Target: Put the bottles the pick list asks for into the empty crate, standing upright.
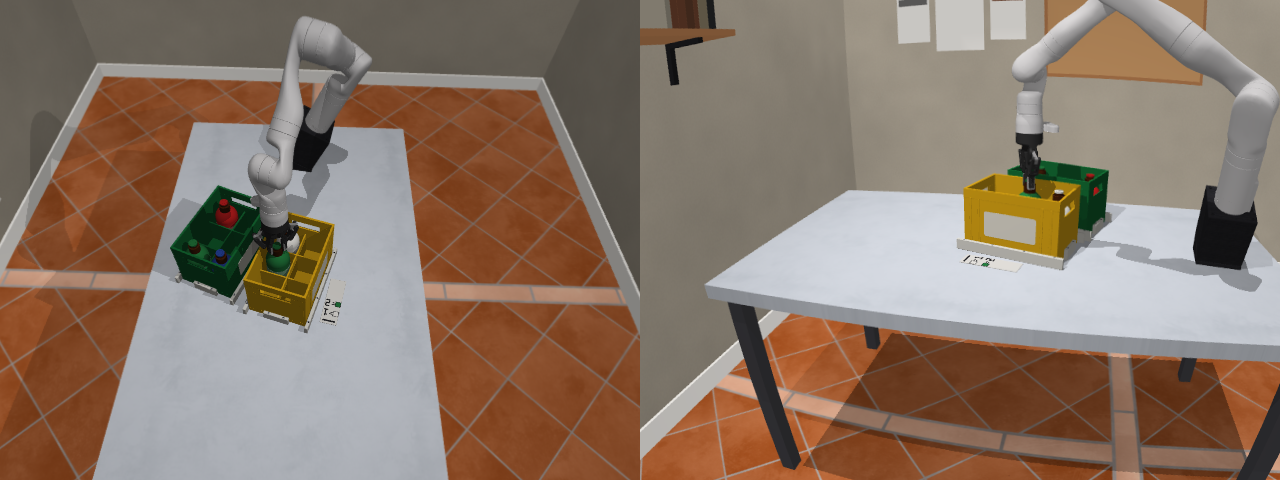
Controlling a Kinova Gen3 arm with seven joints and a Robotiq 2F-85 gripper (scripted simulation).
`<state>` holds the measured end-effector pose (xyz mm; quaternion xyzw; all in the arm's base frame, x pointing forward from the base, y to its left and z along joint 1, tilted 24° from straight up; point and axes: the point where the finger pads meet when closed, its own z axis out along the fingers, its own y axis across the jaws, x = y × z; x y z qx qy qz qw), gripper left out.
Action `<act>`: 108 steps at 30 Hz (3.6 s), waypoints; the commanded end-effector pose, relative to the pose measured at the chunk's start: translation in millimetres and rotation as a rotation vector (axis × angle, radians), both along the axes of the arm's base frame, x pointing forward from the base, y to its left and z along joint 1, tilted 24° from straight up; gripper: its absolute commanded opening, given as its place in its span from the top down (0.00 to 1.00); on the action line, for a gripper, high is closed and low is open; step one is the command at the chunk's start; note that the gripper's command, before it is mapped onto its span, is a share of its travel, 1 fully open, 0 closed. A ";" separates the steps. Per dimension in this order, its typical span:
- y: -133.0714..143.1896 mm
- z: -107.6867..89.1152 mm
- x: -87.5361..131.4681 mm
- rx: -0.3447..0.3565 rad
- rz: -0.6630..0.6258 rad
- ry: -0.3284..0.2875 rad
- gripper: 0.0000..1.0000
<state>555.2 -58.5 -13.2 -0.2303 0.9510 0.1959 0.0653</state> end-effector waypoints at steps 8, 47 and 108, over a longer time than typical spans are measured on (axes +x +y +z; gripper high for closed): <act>0.7 -2.6 0.9 -0.001 -0.001 -0.002 0.90; 7.4 -17.7 1.5 -0.001 -0.001 -0.002 0.90; 9.0 -21.4 1.6 -0.001 -0.001 -0.002 0.33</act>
